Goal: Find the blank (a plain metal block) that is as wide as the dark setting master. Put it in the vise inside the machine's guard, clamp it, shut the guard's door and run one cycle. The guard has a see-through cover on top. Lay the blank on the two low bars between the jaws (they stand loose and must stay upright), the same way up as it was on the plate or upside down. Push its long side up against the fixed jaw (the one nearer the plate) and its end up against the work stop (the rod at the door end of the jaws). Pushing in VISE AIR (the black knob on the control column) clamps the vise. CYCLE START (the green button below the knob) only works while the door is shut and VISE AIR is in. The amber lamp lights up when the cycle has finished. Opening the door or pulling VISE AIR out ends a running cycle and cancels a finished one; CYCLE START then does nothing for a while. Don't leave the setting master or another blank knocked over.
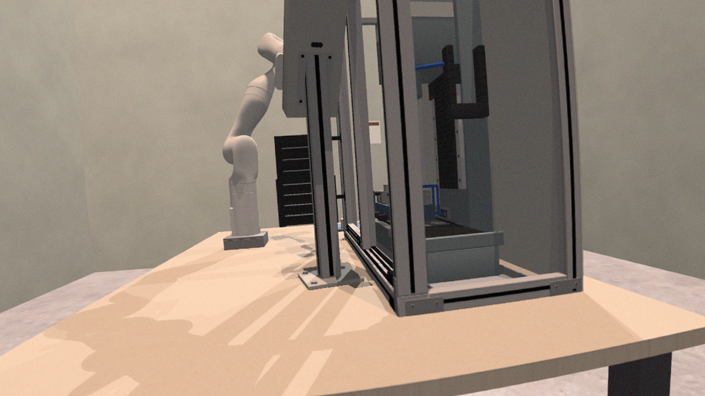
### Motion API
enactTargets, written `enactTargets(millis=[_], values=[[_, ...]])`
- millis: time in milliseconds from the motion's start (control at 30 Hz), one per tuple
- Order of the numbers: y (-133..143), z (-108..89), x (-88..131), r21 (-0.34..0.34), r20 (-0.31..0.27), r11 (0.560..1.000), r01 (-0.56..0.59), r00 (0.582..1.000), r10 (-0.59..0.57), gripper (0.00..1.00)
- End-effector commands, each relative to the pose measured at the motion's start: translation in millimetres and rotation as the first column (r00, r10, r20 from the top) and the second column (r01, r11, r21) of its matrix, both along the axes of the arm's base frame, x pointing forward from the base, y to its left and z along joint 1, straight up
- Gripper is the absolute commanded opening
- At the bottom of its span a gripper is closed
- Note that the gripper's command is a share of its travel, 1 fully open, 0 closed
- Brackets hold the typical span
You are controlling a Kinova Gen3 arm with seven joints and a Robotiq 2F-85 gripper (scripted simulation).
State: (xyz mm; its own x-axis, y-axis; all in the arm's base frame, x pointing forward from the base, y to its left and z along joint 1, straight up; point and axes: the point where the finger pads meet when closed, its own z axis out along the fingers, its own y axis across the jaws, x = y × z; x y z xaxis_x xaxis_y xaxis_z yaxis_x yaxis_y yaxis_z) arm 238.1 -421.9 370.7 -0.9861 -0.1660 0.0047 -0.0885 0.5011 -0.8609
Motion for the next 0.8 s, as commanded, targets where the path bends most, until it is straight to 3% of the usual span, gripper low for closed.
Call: enactTargets(millis=[0,467,633,767], values=[[-2.7,1.6,1.1,-0.004,0.005,1.0,-0.003,1.0,0.003,0.1],[-4.4,2.2,1.9,-0.006,0.008,1.0,-0.004,1.0,0.004,0.1],[23.1,15.6,-3.7,-0.006,0.008,1.0,-0.004,1.0,0.004,0.1],[23.1,15.6,-3.7,-0.006,0.008,1.0,-0.004,1.0,0.004,0.1]])
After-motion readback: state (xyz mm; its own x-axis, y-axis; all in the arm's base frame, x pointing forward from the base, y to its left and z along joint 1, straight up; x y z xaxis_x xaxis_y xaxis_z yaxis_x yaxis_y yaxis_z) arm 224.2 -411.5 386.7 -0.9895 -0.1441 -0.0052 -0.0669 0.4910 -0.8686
